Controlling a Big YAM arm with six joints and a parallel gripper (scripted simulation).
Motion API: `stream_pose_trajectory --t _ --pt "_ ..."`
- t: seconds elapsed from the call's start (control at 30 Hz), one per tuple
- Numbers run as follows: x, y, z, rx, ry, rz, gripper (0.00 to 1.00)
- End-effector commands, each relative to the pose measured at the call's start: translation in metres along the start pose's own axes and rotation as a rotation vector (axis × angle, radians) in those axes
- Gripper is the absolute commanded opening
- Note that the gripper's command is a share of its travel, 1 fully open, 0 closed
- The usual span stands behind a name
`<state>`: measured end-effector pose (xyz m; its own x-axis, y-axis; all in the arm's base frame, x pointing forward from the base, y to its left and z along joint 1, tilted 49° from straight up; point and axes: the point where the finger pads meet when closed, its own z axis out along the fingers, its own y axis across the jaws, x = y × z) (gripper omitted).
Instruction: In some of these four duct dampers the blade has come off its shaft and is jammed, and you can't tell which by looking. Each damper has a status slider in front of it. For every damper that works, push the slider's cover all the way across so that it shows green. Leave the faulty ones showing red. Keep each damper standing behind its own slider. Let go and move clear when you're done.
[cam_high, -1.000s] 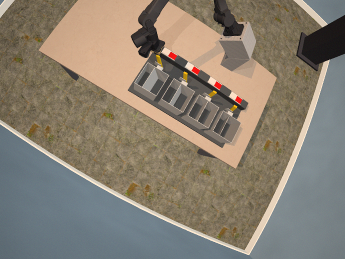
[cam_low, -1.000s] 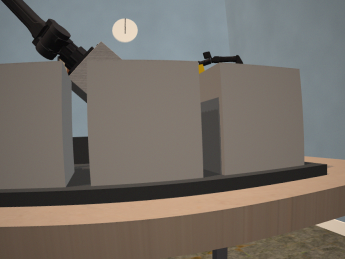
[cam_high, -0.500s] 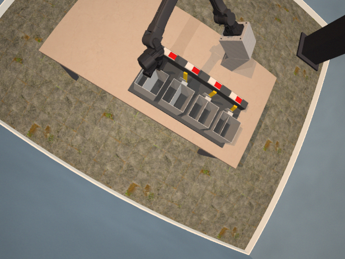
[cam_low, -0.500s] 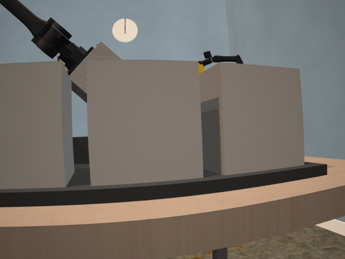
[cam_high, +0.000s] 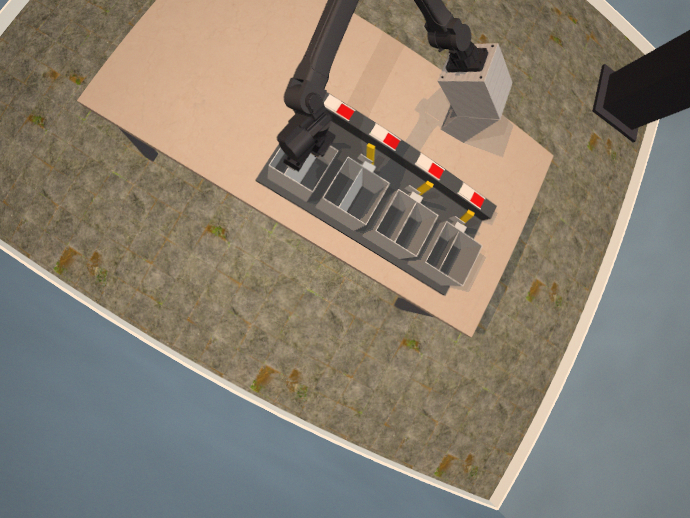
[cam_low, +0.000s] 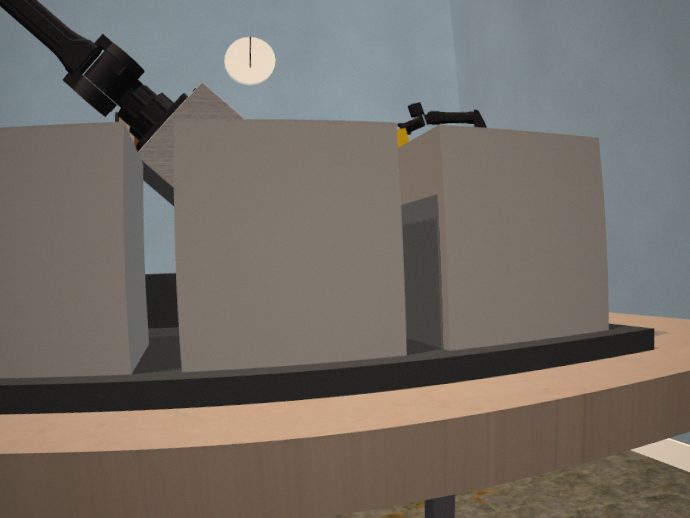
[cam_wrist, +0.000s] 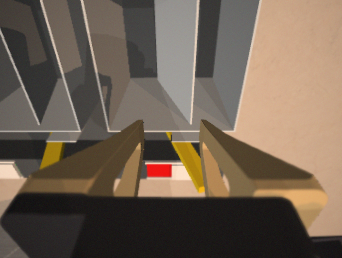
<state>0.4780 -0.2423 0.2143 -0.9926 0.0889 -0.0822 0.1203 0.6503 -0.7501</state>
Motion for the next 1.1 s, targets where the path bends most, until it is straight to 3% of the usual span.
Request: stream_pose_trajectory --t 0.0,1.07 --pt "-0.0044 -0.0031 -0.0048 0.000 -0.003 0.005 0.36" --pt "-0.0034 -0.0048 -0.0029 0.000 0.001 0.008 0.36"
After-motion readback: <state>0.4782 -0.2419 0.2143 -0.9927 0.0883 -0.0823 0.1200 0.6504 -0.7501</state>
